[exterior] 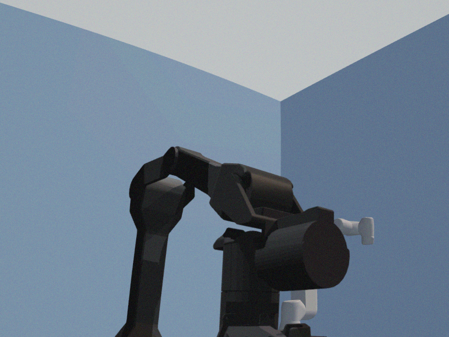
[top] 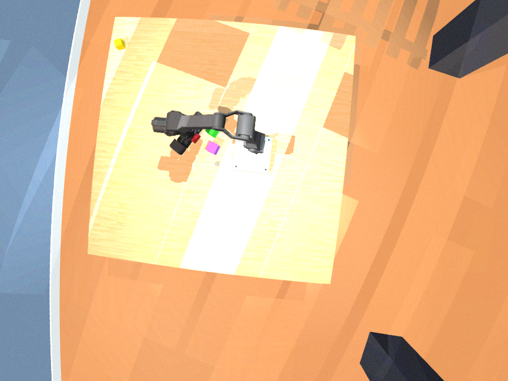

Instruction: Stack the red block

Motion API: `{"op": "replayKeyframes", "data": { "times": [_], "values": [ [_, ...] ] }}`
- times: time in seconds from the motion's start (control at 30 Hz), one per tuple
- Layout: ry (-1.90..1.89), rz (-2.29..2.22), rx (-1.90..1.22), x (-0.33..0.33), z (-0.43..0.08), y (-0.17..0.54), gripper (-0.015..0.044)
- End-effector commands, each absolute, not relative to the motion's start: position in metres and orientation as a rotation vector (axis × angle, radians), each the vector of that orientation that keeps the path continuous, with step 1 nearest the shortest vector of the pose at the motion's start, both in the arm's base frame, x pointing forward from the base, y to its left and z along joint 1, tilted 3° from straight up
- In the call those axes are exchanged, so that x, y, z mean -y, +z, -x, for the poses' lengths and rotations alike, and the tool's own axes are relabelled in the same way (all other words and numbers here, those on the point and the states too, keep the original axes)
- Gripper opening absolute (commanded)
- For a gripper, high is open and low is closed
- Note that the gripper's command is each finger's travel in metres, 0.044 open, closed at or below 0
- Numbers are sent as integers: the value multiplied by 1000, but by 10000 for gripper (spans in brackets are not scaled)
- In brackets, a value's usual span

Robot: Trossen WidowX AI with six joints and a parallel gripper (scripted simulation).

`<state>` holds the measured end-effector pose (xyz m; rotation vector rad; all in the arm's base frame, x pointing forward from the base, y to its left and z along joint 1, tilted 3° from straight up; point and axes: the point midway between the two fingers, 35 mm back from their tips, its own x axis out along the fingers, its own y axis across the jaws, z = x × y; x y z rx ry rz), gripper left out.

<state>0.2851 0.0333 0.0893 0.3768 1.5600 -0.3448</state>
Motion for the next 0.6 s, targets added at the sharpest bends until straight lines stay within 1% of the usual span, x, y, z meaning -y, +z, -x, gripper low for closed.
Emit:
{"op": "replayKeyframes", "data": {
  "times": [0.0, 0.33, 0.57],
  "values": [
    [-345, -371, -1558, -14, -272, 88, 0],
    [-348, -368, -1561, 27, -236, 82, 0],
    [-348, -368, -1561, 29, -232, 76, 0]
  ]
}}
